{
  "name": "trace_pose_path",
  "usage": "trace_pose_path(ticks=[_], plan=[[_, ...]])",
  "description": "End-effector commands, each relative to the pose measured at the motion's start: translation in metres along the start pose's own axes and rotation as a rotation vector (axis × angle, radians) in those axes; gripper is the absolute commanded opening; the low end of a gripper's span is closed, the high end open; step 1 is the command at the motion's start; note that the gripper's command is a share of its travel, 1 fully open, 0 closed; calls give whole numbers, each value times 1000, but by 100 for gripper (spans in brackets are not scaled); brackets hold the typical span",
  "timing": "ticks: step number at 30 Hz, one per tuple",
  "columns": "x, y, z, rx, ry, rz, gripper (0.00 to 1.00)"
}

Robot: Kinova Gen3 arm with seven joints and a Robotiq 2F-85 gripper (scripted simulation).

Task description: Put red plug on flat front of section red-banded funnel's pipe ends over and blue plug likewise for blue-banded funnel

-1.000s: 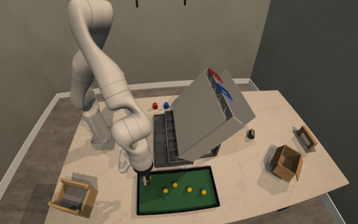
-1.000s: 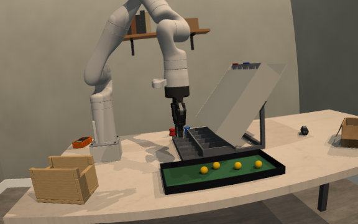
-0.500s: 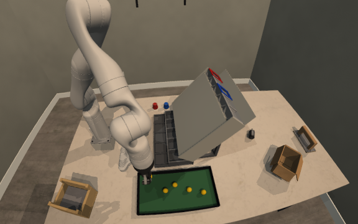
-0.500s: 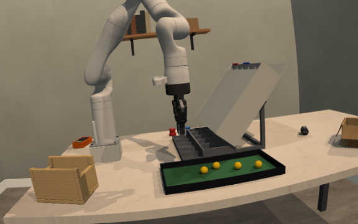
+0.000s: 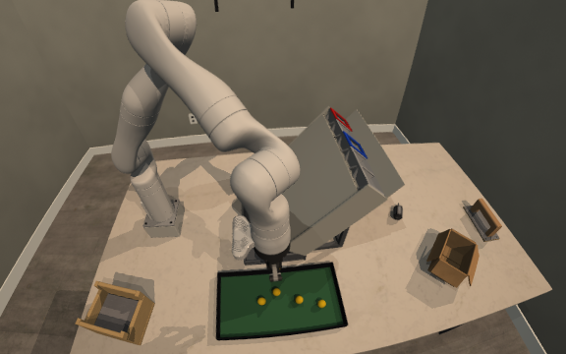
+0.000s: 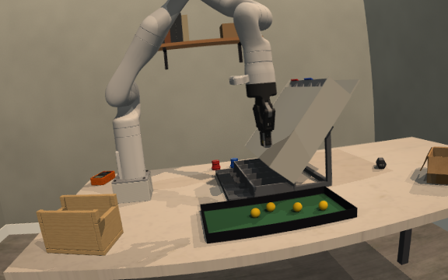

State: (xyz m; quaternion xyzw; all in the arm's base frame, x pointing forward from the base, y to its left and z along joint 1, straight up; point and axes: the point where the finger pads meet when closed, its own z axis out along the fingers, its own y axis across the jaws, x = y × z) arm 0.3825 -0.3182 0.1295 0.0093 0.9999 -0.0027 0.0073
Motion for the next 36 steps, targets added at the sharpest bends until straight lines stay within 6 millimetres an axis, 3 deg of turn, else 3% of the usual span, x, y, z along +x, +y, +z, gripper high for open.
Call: trace_pose_path(ticks=[1,6,7,10,15,23,24,27,32,36], plan=[[-7,1,3,0,20,-12,0],[-7,1,3,0,20,-12,0],[-23,64,-24,0,5,-9,0],[-25,79,-29,0,5,-9,0],[-39,137,-53,0,5,-9,0],[-39,137,-54,0,5,-9,0],[-51,195,-75,-6,8,8,0],[-54,209,-80,-6,8,8,0],[-67,264,-102,-6,8,8,0],[-67,264,-102,-6,8,8,0]])
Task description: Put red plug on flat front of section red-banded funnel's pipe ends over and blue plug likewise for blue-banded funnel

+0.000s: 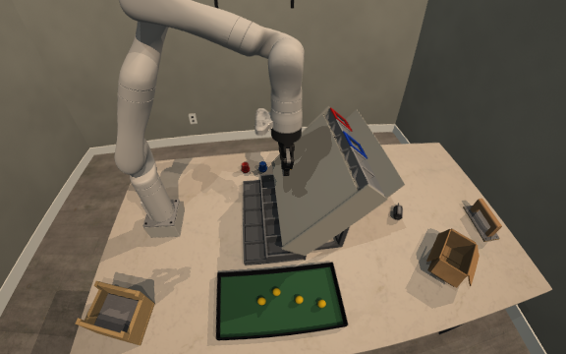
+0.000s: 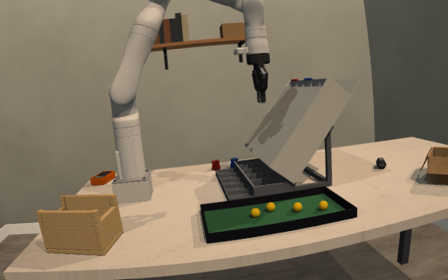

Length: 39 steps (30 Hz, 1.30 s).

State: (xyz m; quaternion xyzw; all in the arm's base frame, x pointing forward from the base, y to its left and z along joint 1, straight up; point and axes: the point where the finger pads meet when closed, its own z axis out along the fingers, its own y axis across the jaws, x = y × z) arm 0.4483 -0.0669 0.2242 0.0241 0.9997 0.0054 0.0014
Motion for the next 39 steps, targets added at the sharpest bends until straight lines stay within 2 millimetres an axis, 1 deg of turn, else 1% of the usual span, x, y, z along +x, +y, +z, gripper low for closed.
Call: trace_pose_path(ticks=[1,4,5,7,8,9,12,13,21,22,38,39], plan=[[-4,12,-7,10,-4,-21,0],[-4,12,-7,10,-4,-21,0],[-17,73,-29,2,-4,-8,0],[-18,78,-31,2,-4,-8,0],[-19,86,-35,2,-4,-8,0],[-21,97,-39,2,-4,-8,0],[-30,139,-55,2,-4,-8,0],[-31,143,-56,2,-4,-8,0],[-31,143,-56,2,-4,-8,0],[-44,206,-81,-10,-13,-1,0],[-44,207,-81,-10,-13,-1,0],[-116,207,-81,-13,-20,-3,0]])
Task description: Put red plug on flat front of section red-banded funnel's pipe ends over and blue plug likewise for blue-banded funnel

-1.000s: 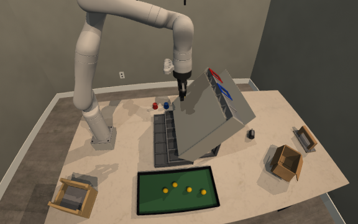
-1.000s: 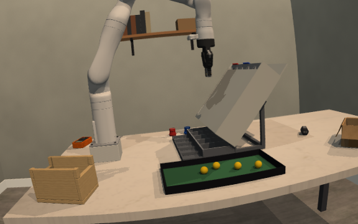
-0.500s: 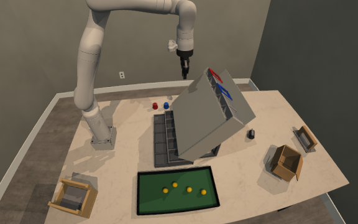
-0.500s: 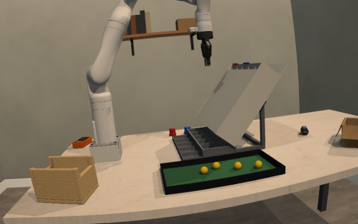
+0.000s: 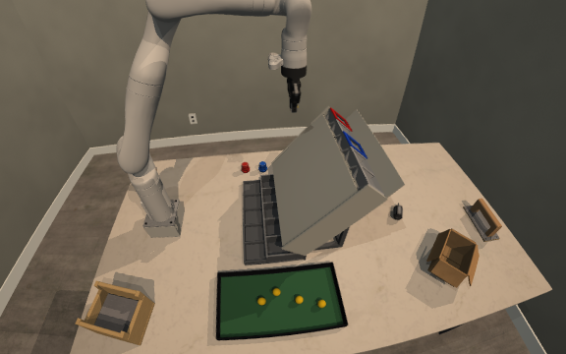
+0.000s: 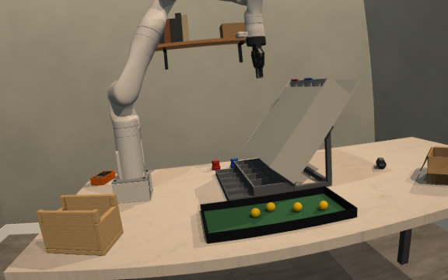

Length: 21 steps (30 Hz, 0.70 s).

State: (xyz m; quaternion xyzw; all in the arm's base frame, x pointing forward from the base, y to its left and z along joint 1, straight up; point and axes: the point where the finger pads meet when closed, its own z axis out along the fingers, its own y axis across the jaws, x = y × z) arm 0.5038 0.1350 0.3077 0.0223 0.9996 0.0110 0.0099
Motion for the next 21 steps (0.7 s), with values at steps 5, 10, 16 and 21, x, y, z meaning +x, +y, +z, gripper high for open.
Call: trace_pose_path(ticks=[5,10,16,21], plan=[[-100,4,-2,-2,-3,1,0],[-150,4,3,-2,-3,1,0],[-150,4,3,-2,-3,1,0],[-168,4,3,33,22,-16,0]])
